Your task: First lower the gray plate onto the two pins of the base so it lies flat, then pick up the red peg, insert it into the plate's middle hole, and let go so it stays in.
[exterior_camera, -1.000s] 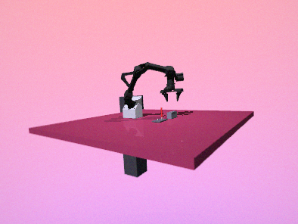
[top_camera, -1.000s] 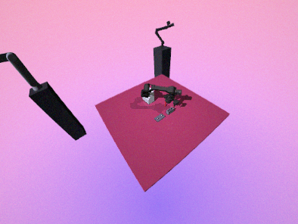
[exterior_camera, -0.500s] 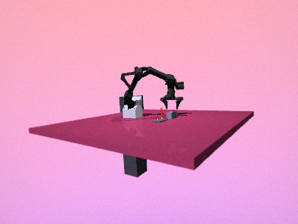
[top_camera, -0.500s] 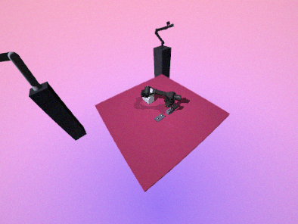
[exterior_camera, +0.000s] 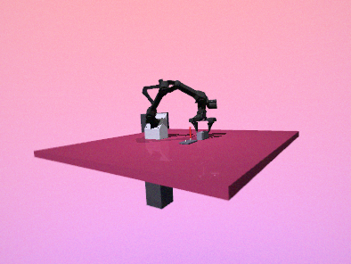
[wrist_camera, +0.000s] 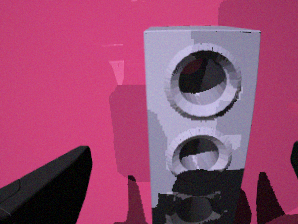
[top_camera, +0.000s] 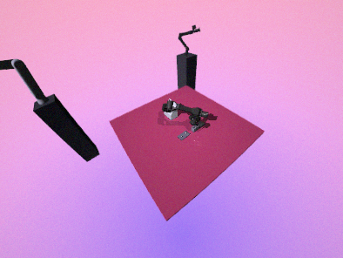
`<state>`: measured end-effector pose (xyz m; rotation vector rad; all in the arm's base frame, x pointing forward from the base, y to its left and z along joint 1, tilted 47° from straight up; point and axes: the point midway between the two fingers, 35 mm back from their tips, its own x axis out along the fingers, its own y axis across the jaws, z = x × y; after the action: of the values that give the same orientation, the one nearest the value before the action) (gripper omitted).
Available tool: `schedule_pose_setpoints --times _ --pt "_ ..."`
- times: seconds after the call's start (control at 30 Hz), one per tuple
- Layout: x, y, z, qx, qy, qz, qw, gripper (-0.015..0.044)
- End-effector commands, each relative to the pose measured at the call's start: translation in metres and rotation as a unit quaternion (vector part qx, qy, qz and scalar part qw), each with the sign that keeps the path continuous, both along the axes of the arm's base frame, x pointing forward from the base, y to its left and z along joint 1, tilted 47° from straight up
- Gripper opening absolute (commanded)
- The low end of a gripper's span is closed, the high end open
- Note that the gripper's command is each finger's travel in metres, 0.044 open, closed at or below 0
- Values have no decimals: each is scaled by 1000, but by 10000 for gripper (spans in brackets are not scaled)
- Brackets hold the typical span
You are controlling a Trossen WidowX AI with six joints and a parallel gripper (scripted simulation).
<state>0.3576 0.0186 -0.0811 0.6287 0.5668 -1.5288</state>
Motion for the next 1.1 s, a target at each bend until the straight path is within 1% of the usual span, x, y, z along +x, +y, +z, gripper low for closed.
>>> schedule_pose_setpoints --times 0.0,0.67,1.03,1.07 --pt "-1 -7 -5 -3 2 1 1000 440" --pt "-3 -29 -24 -4 2 0 1000 440" --pt "-3 -29 -24 -4 2 0 1000 151" --pt "-3 -29 -24 -4 2 0 1000 145"
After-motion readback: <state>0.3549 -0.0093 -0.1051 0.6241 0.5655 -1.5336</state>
